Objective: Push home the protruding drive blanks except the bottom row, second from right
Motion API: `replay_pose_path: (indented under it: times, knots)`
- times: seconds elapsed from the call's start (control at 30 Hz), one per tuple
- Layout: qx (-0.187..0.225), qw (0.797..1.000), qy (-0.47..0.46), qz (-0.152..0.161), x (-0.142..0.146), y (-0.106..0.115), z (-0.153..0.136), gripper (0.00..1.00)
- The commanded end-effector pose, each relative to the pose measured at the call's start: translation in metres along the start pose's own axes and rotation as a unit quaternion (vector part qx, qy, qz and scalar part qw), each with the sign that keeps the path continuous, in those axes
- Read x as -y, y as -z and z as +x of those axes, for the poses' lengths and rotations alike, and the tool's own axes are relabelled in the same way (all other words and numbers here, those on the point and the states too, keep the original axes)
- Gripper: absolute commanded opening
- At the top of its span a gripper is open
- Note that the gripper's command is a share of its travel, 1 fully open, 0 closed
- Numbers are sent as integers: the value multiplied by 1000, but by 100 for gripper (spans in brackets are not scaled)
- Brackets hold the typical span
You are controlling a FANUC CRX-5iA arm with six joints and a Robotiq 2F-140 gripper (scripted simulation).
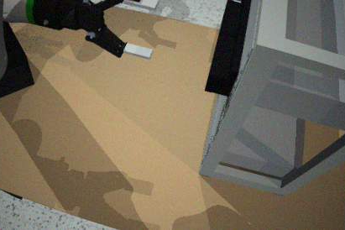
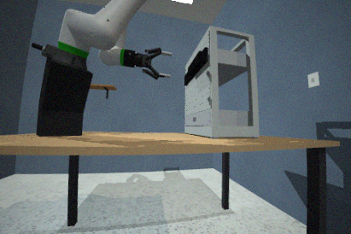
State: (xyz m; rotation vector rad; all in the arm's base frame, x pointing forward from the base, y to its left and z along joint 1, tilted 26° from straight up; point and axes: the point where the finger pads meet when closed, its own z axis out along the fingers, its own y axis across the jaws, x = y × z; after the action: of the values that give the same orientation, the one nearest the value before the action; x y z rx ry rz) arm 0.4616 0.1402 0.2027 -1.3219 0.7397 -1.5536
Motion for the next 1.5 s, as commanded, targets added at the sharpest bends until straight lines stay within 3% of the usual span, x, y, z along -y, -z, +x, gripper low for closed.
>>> replay_pose_path:
  times: [0.0, 0.53, 1.47]
  knots:
    - [-4, 1000, -12, 9, 6, 4, 1, 100]
    - [-11, 999, -36, 27, 20, 12, 5, 100]
    - [-12, 999, -38, 28, 21, 12, 5, 100]
